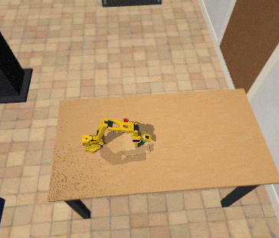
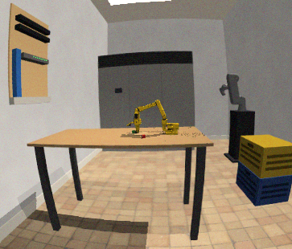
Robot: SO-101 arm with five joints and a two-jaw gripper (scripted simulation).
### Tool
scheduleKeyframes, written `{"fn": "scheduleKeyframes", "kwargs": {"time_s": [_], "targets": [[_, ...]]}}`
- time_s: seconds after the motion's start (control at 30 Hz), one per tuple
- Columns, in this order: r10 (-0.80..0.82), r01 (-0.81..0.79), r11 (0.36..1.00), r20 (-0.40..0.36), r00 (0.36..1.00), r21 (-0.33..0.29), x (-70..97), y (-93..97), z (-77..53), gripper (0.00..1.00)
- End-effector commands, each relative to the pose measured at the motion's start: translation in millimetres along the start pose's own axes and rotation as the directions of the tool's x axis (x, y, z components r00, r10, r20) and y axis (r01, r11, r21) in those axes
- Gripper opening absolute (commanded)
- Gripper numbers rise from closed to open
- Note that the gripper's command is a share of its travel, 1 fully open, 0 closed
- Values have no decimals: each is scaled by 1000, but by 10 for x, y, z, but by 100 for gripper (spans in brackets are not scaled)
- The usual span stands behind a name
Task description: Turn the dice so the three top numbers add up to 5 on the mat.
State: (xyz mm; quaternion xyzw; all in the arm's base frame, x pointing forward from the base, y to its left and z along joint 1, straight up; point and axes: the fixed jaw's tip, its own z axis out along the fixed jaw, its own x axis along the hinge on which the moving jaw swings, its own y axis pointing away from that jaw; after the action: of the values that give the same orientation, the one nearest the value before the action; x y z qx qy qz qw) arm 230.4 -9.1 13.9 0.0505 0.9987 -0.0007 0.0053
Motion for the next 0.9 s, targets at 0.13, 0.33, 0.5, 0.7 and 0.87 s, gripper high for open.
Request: {"fn": "scheduleKeyframes", "kwargs": {"time_s": [0.13, 0.33, 0.5, 0.7, 0.87], "targets": [[2, -2, 1000, 30, 1000, -2, -35, 26, -39, 28], [2, -2, 1000, 30, 1000, -2, -35, 26, -39, 29], [2, -2, 1000, 30, 1000, -2, -36, 26, -44, 29], [2, -2, 1000, 31, 1000, -2, -49, 27, -136, 29], [2, -2, 1000, 34, 999, -3, -58, 27, -301, 29]]}}
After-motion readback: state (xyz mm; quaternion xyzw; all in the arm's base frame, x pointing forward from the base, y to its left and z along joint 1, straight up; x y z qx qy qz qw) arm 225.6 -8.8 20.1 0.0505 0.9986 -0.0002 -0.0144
